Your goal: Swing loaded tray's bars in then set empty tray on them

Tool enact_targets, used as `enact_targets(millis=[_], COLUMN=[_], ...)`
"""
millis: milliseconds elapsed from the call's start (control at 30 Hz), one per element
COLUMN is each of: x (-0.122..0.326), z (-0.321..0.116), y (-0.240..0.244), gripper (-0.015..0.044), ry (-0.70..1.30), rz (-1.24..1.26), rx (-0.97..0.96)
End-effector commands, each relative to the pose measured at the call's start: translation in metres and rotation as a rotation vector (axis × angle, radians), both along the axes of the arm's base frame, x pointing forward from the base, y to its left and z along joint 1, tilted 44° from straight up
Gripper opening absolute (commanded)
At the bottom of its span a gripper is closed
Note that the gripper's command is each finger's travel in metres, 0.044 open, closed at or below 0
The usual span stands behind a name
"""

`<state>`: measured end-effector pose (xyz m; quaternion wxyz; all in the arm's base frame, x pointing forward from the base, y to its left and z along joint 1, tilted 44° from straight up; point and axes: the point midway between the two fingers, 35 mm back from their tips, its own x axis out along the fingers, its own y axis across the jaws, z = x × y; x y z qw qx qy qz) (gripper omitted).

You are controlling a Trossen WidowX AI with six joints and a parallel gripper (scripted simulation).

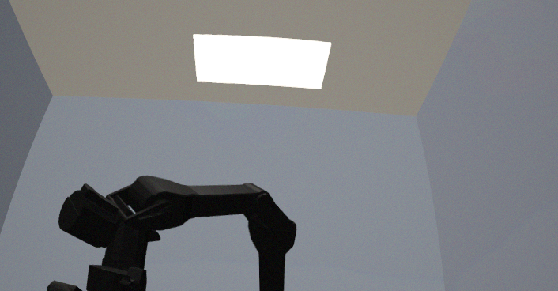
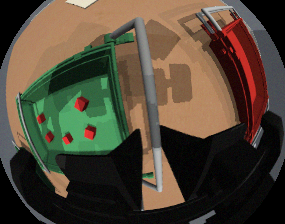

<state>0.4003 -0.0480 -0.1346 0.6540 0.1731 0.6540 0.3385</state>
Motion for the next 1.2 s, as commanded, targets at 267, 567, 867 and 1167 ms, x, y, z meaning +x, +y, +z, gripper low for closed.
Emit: enact_targets(millis=[267,567,867,1167], x=[-0.006,-0.011,-0.008,-0.011], z=[0.027,0.03,0.053,0.046], y=[0.033,0.053,0.025,0.03], gripper=[0.0083,0.0083,0.0083,0.0083], ry=[-0.002,-0.002,-0.002,0.012], rz=[0.01,0.01,0.01,0.003], rx=[0.017,0.019,0.017,0.025])
